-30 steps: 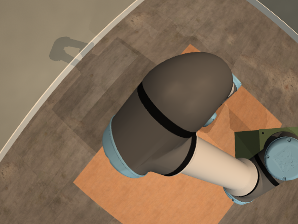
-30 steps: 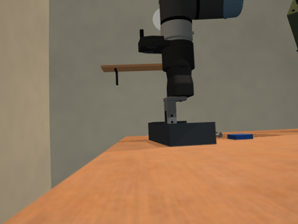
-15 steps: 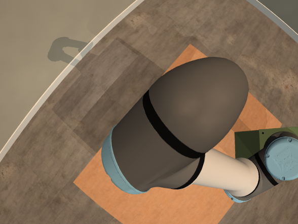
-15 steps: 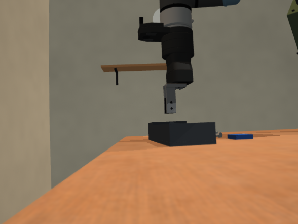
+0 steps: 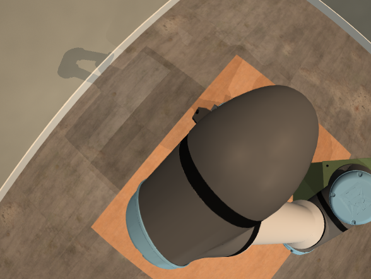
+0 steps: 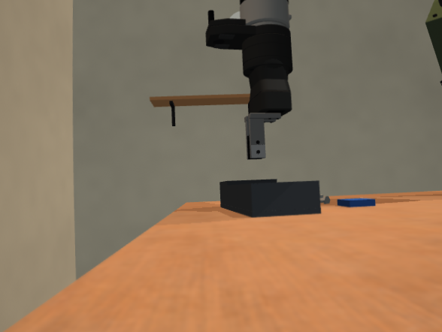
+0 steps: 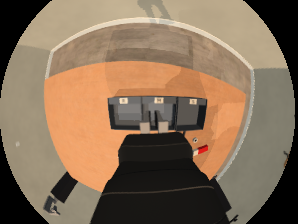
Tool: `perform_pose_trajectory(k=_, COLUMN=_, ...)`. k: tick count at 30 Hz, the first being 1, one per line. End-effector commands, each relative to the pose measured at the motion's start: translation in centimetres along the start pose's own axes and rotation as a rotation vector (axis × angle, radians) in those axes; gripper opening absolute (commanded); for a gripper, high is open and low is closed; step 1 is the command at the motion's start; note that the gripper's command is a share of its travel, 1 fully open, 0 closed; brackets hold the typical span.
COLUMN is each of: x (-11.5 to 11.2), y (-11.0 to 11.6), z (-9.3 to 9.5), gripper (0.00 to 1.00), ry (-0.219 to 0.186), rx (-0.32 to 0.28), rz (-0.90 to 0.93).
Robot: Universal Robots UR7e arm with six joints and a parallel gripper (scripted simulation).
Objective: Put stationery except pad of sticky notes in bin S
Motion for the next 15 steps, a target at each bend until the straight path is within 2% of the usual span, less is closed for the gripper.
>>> perform_pose_trajectory(k=1, x=-2.5, y=0.1, z=0.0, gripper=0.31, ry=0.001, rx=0.001, rz=-0.001)
perform_pose_trajectory(k=4, x=-3.0, y=0.2, z=0.0, gripper=0.31, ry=0.001, rx=0.001, rz=-0.001)
perform_pose_trajectory(k=10, x=-5.9, y=0.4, z=0.0, gripper=0.31, ry=0.001, rx=0.001, rz=-0.001)
perform_pose_trajectory(k=15, x=-5.9, y=0.4, z=0.0, gripper=0.31, ry=0.001, rx=0.001, rz=-0.001)
Point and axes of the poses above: the point where the finger pads meet when closed, its own z axis out along the fingers, its own x axis across the jaws, y = z × x, the point moved 1 cm from there along -z, back along the fingers, and after that the axes turned 7 degrees about z, right-handed, at the moved point
